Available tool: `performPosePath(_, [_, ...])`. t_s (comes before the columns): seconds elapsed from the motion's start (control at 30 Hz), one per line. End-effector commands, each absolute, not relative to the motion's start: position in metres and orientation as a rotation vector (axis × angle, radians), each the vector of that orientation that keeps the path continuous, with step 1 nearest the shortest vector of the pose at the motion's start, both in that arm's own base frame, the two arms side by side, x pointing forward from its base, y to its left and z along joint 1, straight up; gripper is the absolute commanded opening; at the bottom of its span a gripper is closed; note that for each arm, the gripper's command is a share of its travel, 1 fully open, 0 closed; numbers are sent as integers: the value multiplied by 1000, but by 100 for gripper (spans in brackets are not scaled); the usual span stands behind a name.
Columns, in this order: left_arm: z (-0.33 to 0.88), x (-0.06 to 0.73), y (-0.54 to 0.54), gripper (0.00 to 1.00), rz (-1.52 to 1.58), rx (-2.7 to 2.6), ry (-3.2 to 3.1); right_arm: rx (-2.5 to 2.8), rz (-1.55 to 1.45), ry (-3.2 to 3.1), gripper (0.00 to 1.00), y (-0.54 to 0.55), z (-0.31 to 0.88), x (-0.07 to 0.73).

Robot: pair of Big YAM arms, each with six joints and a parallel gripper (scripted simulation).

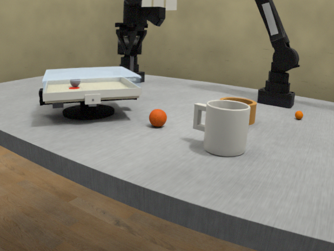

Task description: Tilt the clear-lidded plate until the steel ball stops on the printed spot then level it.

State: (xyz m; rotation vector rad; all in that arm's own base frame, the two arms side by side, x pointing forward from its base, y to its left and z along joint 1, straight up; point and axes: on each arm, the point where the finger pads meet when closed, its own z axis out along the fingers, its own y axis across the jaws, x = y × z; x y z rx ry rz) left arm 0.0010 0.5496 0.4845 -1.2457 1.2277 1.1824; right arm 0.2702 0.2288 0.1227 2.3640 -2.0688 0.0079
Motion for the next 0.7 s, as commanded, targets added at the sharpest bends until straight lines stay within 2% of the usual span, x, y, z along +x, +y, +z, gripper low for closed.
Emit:
performPosePath(0.0, [501, -6, 545, 100, 1218, -1218, 1204, 2387, 1, -2095, 0, 252, 140, 281])
performPosePath(0.67, [501, -6, 545, 100, 1218, -1218, 1204, 2377, 2, -2087, 0, 224, 118, 272])
